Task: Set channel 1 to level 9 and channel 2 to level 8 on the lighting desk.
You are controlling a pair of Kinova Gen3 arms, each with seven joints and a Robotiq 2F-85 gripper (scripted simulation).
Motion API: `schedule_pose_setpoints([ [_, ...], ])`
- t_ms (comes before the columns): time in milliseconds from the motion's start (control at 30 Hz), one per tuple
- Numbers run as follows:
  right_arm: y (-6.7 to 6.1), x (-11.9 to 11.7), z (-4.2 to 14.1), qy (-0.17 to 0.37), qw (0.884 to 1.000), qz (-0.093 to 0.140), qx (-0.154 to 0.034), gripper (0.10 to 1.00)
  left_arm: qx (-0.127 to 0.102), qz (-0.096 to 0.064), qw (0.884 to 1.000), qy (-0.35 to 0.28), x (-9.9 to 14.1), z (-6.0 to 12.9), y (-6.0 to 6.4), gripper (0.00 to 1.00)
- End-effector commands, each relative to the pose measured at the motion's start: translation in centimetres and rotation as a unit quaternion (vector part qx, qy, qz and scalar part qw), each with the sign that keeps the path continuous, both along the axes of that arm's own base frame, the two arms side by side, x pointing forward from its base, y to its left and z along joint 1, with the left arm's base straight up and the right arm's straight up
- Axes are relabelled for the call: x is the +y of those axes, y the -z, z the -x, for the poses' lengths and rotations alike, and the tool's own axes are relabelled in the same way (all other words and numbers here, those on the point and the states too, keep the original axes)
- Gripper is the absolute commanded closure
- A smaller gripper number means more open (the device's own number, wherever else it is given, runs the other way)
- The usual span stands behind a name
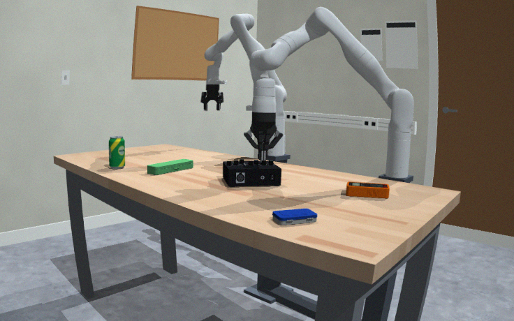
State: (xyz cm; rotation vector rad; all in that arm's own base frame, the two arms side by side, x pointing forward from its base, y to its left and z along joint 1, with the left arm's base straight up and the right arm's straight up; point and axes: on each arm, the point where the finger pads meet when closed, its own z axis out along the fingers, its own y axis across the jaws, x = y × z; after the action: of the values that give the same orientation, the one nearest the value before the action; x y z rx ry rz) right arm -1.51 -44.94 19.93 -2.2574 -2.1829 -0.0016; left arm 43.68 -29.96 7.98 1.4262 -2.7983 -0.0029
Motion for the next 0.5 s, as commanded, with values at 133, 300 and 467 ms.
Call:
schedule_pose_setpoints([
  [133, -0.07, -0.04, 0.00, 0.000, 1.000, 0.001, 0.000, 0.099, -0.001, 0.001, 1.000, 0.000, -0.32, 0.17, -0.09, 0.902],
  [300, -0.07, -0.04, 0.00, 0.000, 1.000, 0.001, 0.000, 0.099, -0.001, 0.001, 1.000, 0.000, -0.42, 0.25, -0.09, 0.902],
  [467, -0.07, -0.04, 0.00, 0.000, 1.000, 0.001, 0.000, 0.099, -0.001, 0.001, 1.000, 0.000, -0.42, 0.25, -0.11, 0.902],
])
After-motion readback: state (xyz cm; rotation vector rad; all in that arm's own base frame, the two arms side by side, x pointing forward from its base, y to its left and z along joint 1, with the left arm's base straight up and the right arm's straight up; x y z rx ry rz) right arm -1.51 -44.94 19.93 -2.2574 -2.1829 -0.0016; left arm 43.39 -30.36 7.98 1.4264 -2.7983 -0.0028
